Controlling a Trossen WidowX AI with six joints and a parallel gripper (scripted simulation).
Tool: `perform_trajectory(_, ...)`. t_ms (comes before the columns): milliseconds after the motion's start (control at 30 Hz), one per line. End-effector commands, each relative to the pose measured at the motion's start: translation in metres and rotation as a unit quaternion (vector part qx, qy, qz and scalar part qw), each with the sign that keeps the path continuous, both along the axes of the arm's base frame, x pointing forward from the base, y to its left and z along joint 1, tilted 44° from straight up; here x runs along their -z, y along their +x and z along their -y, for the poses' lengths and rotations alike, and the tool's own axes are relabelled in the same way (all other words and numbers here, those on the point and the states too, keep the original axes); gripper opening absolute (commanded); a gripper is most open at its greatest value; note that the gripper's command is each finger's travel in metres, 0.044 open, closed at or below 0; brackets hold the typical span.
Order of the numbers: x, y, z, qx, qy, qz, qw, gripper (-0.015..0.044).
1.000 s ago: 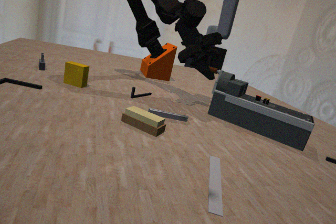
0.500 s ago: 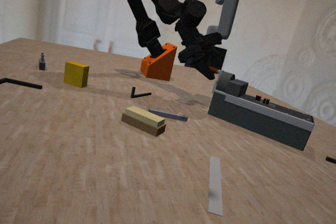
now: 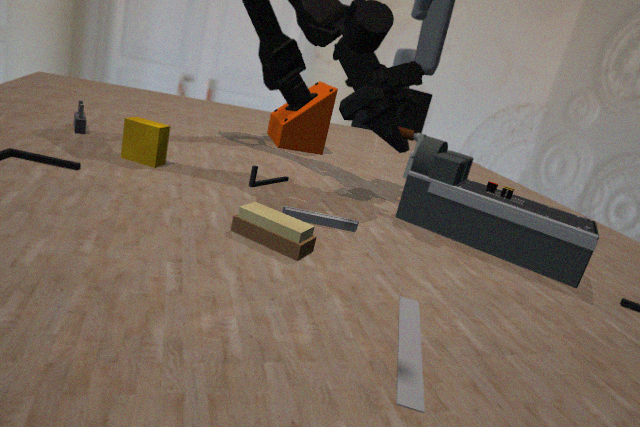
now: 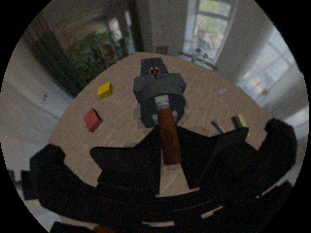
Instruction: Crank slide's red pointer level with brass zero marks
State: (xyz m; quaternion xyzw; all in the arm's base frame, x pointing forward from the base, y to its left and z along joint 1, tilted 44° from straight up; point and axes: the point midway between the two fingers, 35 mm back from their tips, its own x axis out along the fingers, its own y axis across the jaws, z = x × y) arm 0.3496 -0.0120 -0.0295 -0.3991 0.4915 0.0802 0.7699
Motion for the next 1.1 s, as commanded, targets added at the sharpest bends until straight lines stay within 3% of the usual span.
perform_trajectory(0, 0.000, 0.000, 0.000, 0.000, 0.000, 0.000, 1.000, 0.0105)
perform_trajectory(433, 0.000, 0.000, 0.000, 0.000, 0.000, 0.000, 1.000, 0.0440)
perform_trajectory(1067, -0.067, 0.013, -0.067, -0.004, 0.003, -0.006, 1.000, 0.0440)
